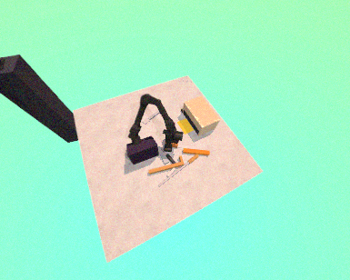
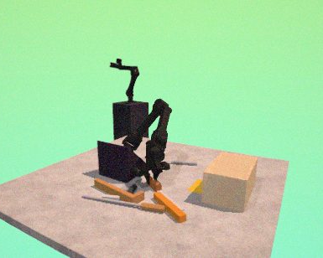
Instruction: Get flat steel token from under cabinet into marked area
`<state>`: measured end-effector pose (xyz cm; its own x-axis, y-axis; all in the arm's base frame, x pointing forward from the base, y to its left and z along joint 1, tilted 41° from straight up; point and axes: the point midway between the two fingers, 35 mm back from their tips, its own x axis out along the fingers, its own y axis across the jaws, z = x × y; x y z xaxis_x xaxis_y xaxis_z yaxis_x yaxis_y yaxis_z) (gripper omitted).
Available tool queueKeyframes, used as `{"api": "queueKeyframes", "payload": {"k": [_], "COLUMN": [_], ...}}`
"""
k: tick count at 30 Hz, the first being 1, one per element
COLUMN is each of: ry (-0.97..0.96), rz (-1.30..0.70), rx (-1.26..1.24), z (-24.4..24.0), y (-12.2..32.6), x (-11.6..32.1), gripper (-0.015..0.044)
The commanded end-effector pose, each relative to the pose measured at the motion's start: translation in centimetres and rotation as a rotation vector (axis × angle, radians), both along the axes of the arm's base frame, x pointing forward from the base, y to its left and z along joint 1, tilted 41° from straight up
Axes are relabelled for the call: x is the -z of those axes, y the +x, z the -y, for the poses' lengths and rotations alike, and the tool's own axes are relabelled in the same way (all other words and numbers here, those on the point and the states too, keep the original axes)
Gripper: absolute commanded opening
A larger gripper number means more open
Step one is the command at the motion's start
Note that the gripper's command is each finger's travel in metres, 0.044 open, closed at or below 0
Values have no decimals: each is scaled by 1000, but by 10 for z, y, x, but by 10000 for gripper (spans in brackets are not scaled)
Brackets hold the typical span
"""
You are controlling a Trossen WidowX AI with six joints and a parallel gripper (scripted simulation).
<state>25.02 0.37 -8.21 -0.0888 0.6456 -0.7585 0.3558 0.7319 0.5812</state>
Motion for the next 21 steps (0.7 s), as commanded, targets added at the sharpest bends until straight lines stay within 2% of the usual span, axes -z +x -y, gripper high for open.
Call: {"api": "queueKeyframes", "payload": {"k": [1, 21], "ry": [2, 4], "rz": [7, 3], "rx": [1, 5], "z": [-5, -25], "y": [2, 4], "x": [-6, -22], "gripper": [0, 0]}}
